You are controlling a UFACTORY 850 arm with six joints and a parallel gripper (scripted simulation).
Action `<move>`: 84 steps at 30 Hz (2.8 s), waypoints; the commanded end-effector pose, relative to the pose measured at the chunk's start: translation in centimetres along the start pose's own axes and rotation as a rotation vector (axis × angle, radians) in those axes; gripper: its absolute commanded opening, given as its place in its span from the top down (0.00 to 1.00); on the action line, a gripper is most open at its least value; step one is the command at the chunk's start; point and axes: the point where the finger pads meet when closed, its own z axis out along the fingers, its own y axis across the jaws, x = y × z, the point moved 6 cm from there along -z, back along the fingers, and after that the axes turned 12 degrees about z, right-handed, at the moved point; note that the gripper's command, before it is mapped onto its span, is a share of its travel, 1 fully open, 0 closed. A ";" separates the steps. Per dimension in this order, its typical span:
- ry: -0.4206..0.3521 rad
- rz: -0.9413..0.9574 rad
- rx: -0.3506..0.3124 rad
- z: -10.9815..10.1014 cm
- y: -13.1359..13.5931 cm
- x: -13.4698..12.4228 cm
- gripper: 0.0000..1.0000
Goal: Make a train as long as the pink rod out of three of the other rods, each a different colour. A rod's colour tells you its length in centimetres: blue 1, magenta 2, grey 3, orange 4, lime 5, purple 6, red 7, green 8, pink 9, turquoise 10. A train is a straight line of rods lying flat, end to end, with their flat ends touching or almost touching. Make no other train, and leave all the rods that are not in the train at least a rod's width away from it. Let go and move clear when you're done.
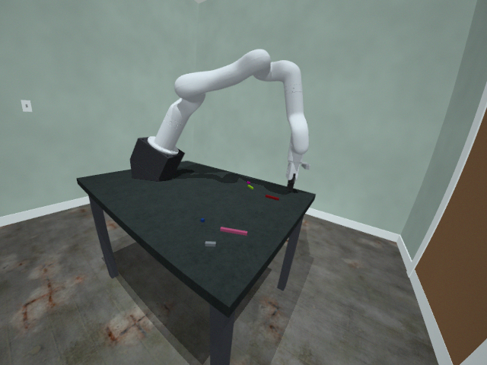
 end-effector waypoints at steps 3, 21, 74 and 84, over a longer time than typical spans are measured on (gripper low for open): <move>0.002 0.000 0.000 0.1 0.0 0.1 0.96; 0.002 0.000 0.000 0.1 0.0 0.1 0.96; 0.002 0.000 0.000 -1.4 0.0 0.1 0.76; 0.002 0.000 0.000 -6.5 0.0 0.1 0.76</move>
